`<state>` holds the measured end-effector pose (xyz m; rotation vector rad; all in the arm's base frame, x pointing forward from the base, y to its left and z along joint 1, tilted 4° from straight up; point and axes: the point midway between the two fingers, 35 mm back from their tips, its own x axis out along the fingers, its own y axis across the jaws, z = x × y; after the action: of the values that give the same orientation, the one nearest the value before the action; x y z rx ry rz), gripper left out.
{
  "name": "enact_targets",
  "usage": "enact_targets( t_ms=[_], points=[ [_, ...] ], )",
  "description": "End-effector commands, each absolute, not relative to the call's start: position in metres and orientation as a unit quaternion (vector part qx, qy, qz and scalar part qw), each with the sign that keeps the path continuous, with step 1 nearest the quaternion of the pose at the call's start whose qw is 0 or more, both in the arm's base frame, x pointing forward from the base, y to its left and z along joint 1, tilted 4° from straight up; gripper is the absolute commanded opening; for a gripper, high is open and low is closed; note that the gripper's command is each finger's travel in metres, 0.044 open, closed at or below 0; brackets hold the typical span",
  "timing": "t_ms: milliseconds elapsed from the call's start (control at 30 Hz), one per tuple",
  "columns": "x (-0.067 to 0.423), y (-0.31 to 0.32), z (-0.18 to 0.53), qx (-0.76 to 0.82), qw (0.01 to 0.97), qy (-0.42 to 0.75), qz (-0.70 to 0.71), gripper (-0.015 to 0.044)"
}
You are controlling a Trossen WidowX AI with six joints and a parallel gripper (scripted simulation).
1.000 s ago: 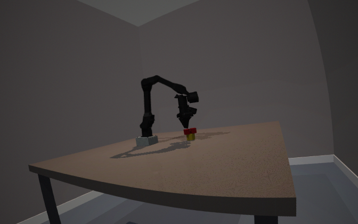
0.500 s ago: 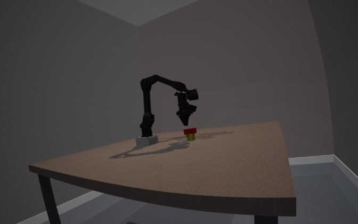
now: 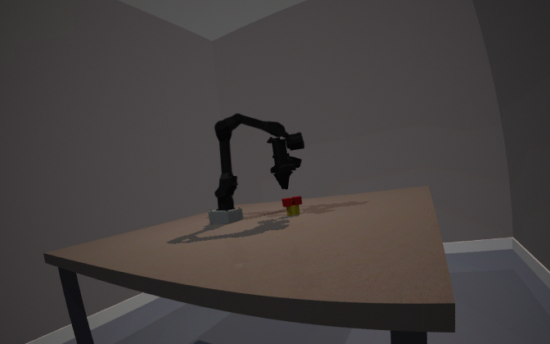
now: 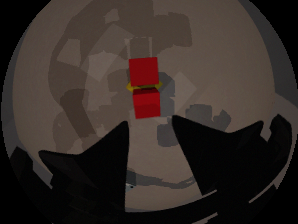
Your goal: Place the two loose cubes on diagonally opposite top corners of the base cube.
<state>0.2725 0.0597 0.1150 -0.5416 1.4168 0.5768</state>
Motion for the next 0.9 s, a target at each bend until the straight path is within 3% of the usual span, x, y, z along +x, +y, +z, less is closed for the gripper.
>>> enact_targets(
  t_ms=[0,333,567,733,867],
  points=[
    [0.273,0.06,0.123,-0.244,0.691,0.629,0.258,0.0205],
    [0.272,0.059,0.129,-0.244,0.691,0.629,0.258,0.0205],
    [0.266,0.118,0.13,-0.241,0.69,0.632,0.259,0.0389],
    [0.245,0.181,0.133,-0.238,0.69,0.631,0.261,0.04],
    [0.241,0.19,0.133,-0.238,0.69,0.631,0.261,0.04]
  ],
)
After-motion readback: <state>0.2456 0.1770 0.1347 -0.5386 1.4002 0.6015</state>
